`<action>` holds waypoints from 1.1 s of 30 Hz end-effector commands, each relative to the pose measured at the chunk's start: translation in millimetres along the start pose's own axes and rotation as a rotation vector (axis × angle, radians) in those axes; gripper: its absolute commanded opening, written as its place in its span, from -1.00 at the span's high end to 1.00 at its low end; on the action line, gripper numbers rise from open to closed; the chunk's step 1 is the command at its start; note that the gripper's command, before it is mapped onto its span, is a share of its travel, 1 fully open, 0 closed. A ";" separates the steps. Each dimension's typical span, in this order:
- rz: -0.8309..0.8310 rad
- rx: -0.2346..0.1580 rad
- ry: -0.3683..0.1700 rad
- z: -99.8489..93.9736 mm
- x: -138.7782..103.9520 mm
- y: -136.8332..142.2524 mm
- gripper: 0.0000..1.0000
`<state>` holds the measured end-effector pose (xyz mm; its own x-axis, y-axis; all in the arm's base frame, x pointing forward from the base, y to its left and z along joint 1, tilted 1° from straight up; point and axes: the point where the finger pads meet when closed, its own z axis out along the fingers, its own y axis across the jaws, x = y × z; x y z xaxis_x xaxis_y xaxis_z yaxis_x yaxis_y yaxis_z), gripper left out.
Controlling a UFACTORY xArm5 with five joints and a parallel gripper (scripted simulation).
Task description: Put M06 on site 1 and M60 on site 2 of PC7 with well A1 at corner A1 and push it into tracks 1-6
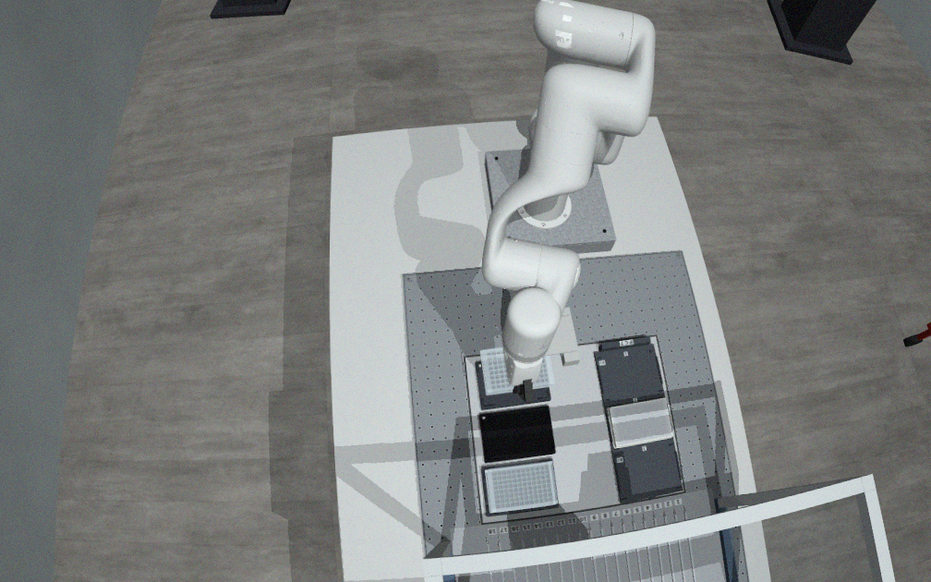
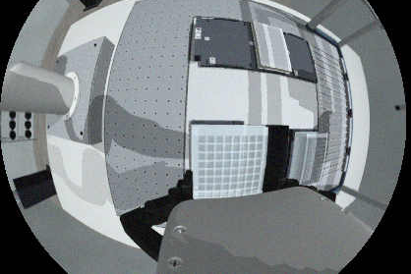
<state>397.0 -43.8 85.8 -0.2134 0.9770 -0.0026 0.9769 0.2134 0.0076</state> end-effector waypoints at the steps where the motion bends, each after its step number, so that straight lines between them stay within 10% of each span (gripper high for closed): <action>1: 0.000 -0.003 -0.001 -10.0 -0.3 1.1 1.00; 19: 0.000 -0.003 -0.001 -19.4 -0.2 1.1 1.00; 33: 0.005 -0.002 0.001 -18.7 59.6 7.3 1.00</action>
<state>392.1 -5.8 103.3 -0.2098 0.9778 -0.0015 0.9777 0.2098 0.0062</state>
